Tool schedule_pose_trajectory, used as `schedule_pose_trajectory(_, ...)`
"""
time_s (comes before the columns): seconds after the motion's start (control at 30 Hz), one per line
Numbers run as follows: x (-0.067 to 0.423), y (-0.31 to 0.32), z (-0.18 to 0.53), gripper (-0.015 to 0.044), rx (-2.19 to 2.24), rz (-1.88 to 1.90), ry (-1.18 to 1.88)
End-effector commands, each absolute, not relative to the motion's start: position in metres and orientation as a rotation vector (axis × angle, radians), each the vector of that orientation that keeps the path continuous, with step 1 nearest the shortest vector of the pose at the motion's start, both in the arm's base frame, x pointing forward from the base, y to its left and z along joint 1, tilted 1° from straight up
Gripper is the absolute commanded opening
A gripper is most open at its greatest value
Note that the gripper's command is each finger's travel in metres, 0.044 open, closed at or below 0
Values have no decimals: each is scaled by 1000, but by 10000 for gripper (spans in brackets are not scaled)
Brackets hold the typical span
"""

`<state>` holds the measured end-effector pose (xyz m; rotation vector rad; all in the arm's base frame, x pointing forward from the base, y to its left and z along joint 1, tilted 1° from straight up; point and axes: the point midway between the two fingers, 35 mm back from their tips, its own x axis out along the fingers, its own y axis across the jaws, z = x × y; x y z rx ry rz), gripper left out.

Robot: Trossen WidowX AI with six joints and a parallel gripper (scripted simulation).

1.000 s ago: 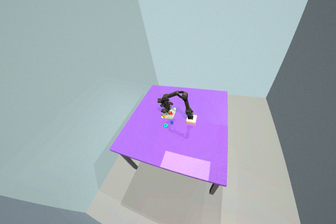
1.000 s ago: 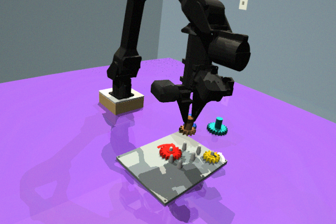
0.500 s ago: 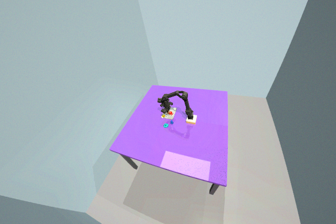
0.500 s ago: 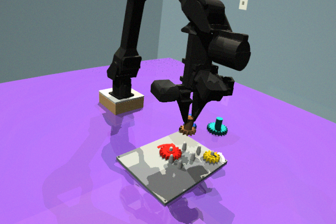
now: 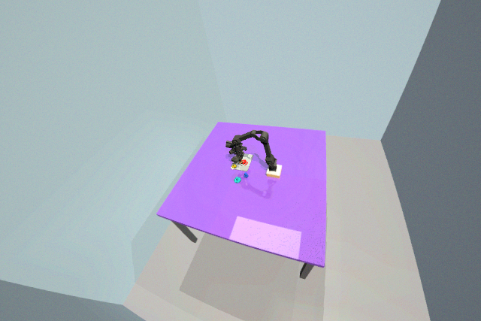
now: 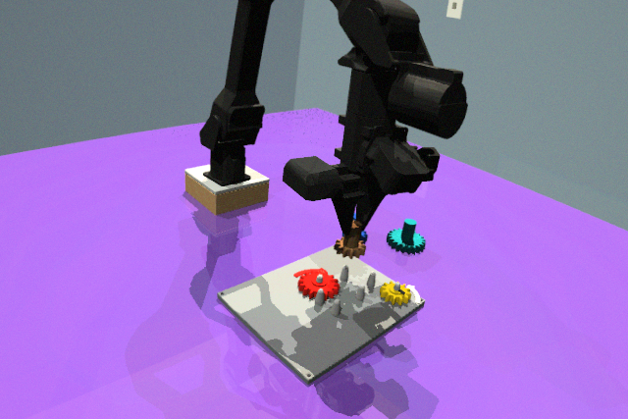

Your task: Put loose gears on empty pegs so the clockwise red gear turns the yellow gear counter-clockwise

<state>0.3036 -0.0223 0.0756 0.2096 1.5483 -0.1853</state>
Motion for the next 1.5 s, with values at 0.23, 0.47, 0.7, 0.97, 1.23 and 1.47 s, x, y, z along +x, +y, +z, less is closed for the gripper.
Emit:
schedule_pose_trajectory(0.23, 303, -23, 59, 0, 131, -112, 1556)
schedule_pose_trajectory(0.47, 304, -23, 50, 0, 214, -195, 1550)
schedule_pose_trajectory(0.7, 304, -22, 39, 0, 363, -342, 1532)
schedule_pose_trajectory(0.97, 303, -23, 38, 0, 486, -463, 1510)
schedule_pose_trajectory(1.23, 304, -23, 37, 0, 397, -376, 1527)
schedule_pose_trajectory(1.47, 303, -22, 35, 0, 249, -229, 1547)
